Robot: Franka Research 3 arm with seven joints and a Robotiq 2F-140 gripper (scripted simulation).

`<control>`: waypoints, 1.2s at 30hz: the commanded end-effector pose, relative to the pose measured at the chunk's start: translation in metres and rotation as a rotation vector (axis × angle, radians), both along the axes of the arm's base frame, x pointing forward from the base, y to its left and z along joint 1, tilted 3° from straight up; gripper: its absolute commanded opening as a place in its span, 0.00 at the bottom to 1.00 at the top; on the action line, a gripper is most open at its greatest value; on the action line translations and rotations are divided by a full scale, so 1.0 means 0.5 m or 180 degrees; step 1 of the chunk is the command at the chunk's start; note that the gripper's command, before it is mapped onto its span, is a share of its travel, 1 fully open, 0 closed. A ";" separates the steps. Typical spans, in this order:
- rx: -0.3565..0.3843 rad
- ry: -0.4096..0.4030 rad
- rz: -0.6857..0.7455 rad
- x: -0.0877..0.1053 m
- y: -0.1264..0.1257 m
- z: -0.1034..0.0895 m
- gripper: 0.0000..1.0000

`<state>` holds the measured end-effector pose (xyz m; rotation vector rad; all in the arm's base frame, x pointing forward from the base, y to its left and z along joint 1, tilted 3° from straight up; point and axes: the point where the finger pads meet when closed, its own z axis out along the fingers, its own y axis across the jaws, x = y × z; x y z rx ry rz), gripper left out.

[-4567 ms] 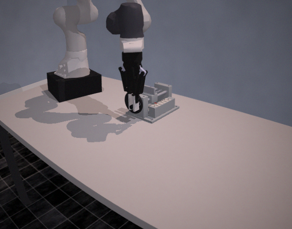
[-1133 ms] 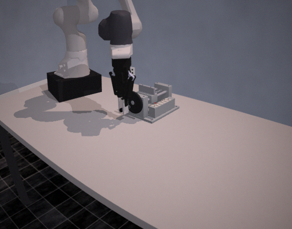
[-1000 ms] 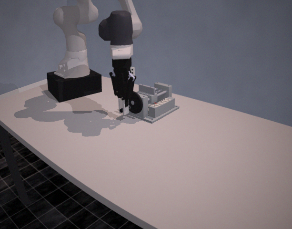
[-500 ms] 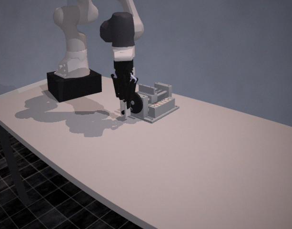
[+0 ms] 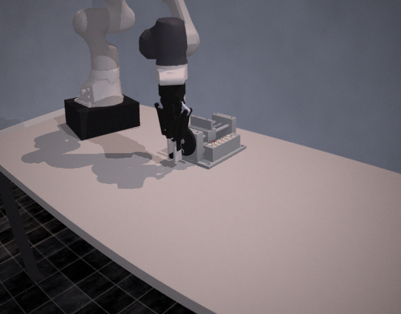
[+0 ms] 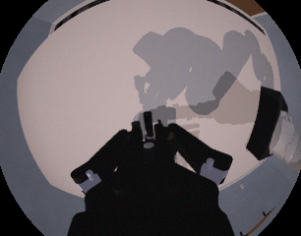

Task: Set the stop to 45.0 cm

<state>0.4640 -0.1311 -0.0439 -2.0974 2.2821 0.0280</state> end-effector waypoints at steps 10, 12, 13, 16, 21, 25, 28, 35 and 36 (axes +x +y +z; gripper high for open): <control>0.0002 0.0011 -0.0008 0.011 0.000 -0.003 0.04; 0.0002 0.0011 -0.0008 0.013 0.000 -0.003 0.04; 0.0002 0.0011 -0.0008 0.014 0.000 -0.003 0.04; 0.0002 0.0011 -0.0008 0.017 -0.001 -0.002 0.04; 0.0002 0.0011 -0.0008 0.020 -0.001 -0.002 0.04; 0.0002 0.0011 -0.0008 0.024 -0.001 -0.001 0.04; 0.0002 0.0011 -0.0008 0.027 -0.002 0.000 0.04; 0.0002 0.0011 -0.0008 0.031 -0.002 0.001 0.04; 0.0002 0.0011 -0.0008 0.031 -0.002 0.002 0.04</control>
